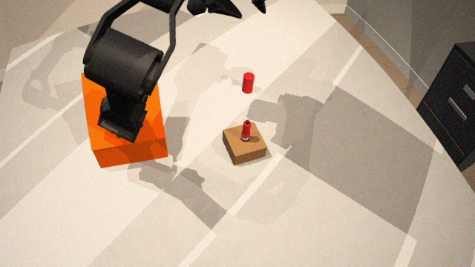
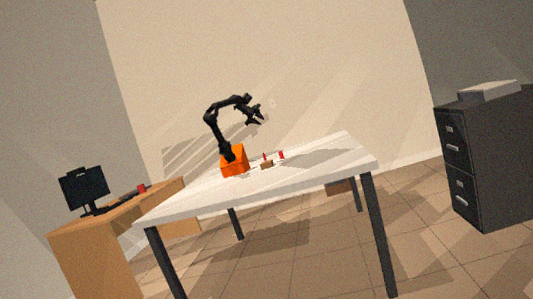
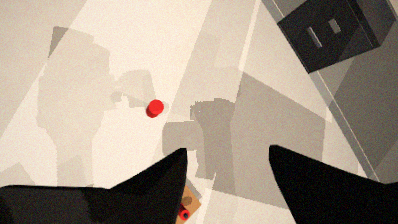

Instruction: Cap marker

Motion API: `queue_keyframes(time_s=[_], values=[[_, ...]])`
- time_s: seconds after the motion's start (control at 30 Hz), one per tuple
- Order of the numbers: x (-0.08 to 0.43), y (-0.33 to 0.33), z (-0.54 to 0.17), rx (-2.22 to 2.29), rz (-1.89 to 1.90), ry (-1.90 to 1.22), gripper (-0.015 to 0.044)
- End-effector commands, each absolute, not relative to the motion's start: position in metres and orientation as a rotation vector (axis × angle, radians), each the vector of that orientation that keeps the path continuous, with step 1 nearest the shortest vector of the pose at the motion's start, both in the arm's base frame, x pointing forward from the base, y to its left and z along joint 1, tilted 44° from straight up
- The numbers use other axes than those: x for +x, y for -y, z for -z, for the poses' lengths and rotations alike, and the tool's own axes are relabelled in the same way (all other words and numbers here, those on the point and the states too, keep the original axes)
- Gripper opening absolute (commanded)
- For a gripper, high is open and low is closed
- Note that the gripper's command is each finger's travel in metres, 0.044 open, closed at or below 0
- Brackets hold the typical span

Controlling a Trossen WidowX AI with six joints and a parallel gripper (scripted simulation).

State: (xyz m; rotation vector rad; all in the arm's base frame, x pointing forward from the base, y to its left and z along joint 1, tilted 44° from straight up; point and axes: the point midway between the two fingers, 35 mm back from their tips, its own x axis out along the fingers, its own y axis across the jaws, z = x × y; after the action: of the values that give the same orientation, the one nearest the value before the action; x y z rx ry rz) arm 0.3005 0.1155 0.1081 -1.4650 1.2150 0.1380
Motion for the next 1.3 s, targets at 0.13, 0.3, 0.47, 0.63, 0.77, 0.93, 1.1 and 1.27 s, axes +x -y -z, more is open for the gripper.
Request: queue_keyframes(time_s=[0.13,0.3,0.47,0.63,0.77,0.93,1.1,1.27], values=[[0.331,-0.081,-0.029,-1.025,0.176,-1.495,0.0243],[0.345,-0.054,0.027,-0.746,0.417,-1.625,0.0243],[0.347,-0.04,0.056,-0.613,0.545,-1.677,0.0243],[0.347,-0.04,0.056,-0.613,0.545,-1.677,0.0243],[0.341,-0.018,0.08,-0.614,0.546,-1.676,0.0243],[0.34,-0.013,0.085,-0.614,0.547,-1.676,0.0243],[0.337,-0.006,0.094,-0.614,0.547,-1.676,0.0243],[0.336,-0.001,0.1,-0.615,0.547,-1.676,0.0243]])
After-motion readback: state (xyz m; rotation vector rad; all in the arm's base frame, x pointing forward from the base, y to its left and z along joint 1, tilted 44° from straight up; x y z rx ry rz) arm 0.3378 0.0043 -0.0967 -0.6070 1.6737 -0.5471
